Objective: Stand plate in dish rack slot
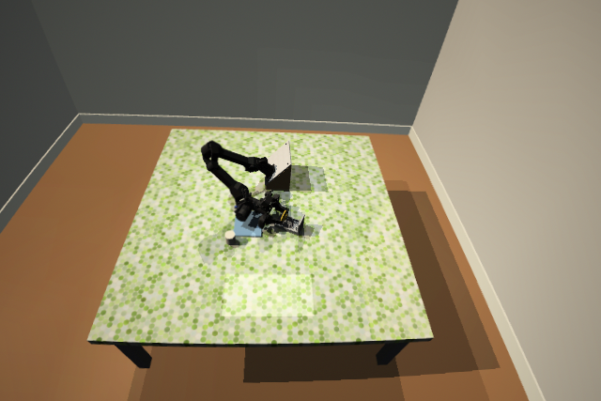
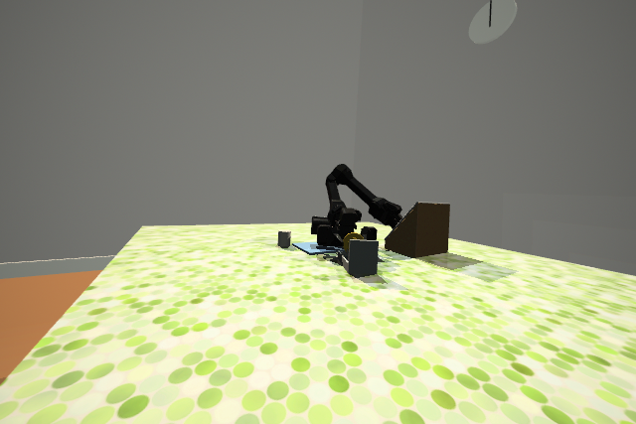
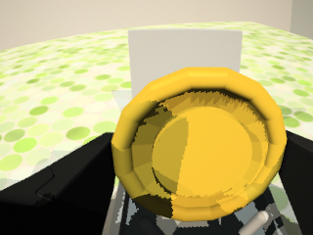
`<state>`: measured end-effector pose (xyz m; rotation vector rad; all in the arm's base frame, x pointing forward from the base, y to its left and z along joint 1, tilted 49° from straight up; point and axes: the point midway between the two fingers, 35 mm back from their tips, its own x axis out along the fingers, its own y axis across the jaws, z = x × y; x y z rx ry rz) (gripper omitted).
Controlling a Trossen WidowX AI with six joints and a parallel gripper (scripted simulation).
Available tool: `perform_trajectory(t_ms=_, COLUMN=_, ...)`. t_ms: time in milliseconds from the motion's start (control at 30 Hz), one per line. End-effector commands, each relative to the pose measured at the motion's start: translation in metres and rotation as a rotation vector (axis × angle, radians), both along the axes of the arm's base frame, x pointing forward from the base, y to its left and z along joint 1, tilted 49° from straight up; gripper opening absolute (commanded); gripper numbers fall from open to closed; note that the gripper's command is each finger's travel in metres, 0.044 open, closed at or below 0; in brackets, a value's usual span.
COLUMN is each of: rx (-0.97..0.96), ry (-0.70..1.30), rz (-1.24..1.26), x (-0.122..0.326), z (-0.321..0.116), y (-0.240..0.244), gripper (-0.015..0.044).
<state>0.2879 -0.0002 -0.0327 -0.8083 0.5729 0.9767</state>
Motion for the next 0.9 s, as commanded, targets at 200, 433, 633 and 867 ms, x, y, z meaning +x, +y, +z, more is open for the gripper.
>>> perform_trajectory(t_ms=200, rx=0.000, ry=0.000, rz=0.000, x=0.000, z=0.000, y=0.000, gripper=0.0236)
perform_trajectory(t_ms=433, rx=0.000, ry=0.000, rz=0.000, x=0.000, z=0.000, y=0.000, gripper=0.0400)
perform_trajectory(t_ms=633, rx=0.000, ry=0.000, rz=0.000, x=0.000, z=0.000, y=0.000, gripper=0.0400)
perform_trajectory(t_ms=867, rx=-0.010, ry=0.002, rz=0.005, x=0.008, z=0.032, y=0.037, gripper=0.0400)
